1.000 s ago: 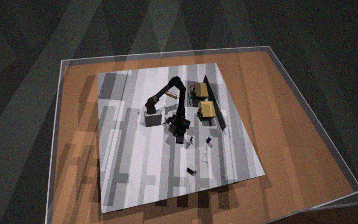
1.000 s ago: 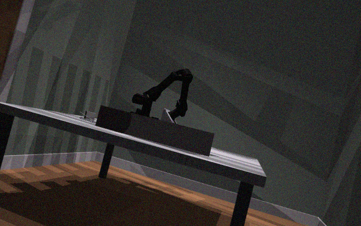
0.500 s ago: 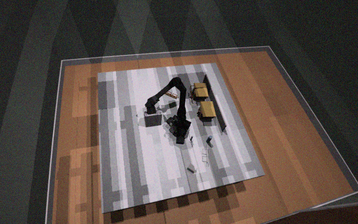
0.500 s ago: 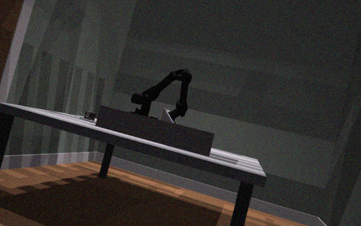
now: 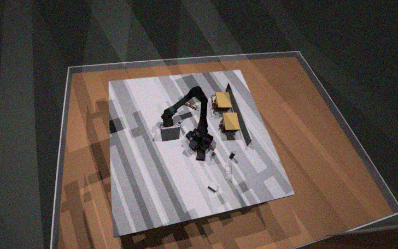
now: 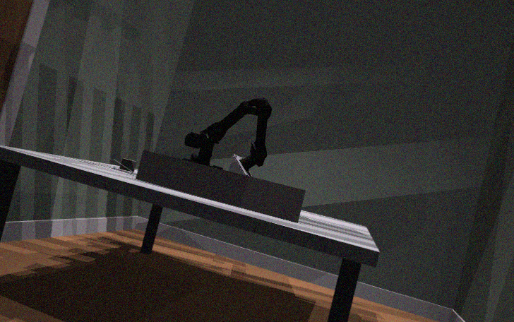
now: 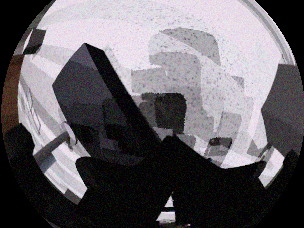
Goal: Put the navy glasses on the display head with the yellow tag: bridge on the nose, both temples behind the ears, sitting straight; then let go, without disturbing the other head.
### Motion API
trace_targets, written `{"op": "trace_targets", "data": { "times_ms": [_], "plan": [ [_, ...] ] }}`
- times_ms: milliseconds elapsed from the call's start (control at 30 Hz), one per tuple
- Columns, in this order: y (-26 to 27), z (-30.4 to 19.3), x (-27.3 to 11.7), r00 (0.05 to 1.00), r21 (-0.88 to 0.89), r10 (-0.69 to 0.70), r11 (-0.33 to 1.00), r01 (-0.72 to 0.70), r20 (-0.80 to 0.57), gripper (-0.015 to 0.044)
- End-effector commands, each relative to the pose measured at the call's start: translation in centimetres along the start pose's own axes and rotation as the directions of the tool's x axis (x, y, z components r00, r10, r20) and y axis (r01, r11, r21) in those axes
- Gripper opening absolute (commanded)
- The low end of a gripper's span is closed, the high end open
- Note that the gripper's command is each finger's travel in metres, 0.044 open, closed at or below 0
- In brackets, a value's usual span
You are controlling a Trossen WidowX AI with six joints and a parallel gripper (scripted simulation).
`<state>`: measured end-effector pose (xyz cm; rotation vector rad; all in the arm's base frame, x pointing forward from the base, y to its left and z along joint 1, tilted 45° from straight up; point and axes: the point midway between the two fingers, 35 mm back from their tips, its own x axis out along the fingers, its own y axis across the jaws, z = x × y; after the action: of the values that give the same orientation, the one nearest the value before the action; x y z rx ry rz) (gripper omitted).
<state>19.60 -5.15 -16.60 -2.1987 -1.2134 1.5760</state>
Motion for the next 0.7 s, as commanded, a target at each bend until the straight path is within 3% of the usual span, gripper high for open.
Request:
{"op": "trace_targets", "data": {
  "times_ms": [0,667],
  "plan": [
    [0.79,-0.10,-0.10,1.000,-0.014,0.012,1.000,-0.012,0.002,0.0000],
    [1.10,-0.10,-0.11,1.000,-0.014,0.013,1.000,-0.013,0.002,0.0000]
  ]
}}
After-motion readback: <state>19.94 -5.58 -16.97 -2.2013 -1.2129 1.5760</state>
